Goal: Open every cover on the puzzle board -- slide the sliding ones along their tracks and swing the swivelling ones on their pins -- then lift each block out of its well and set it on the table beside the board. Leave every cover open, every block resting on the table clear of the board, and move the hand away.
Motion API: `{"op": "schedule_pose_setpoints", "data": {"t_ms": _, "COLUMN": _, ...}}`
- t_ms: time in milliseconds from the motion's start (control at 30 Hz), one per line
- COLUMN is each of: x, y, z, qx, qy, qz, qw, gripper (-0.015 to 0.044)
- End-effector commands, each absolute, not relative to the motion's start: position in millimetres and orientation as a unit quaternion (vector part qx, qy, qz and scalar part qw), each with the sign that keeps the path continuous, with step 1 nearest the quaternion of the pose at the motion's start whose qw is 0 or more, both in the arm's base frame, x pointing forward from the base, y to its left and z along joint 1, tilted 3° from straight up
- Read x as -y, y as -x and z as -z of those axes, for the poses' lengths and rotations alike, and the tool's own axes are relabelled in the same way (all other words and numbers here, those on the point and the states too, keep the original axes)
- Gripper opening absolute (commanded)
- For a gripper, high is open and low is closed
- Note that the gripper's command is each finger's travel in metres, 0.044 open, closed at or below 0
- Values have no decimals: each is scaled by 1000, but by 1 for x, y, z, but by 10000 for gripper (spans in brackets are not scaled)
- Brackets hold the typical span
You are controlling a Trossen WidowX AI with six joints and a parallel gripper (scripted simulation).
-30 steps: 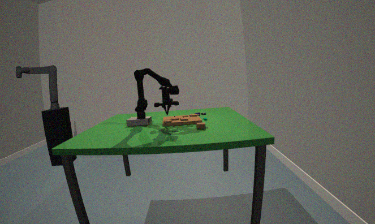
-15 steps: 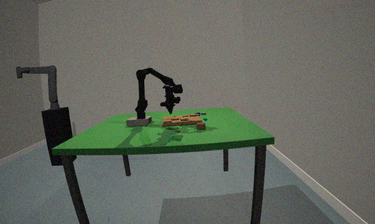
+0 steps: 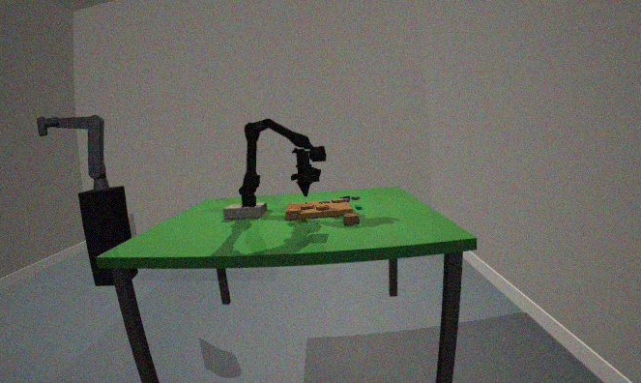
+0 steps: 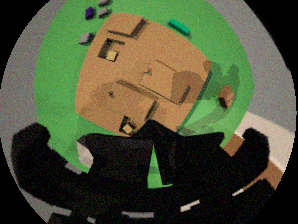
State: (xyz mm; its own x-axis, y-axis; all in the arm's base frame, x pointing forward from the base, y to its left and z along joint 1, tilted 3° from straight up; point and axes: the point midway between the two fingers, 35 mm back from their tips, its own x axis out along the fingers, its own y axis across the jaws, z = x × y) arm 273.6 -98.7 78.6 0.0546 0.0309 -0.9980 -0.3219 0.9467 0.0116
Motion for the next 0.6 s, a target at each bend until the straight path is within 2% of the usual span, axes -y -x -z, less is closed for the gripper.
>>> {"op": "schedule_pose_setpoints", "data": {"t_ms": 0, "x": 88, "y": -303, "z": -83, "qx": -554, "qy": 413, "qz": -409, "qw": 596, "gripper": 0}}
{"op": "schedule_pose_setpoints", "data": {"t_ms": 167, "x": 85, "y": -309, "z": -84, "qx": -497, "qy": 485, "qz": -476, "qw": 539, "gripper": 0}}
{"op": "schedule_pose_setpoints", "data": {"t_ms": 567, "x": 85, "y": -309, "z": -84, "qx": -497, "qy": 485, "qz": -476, "qw": 539, "gripper": 0}}
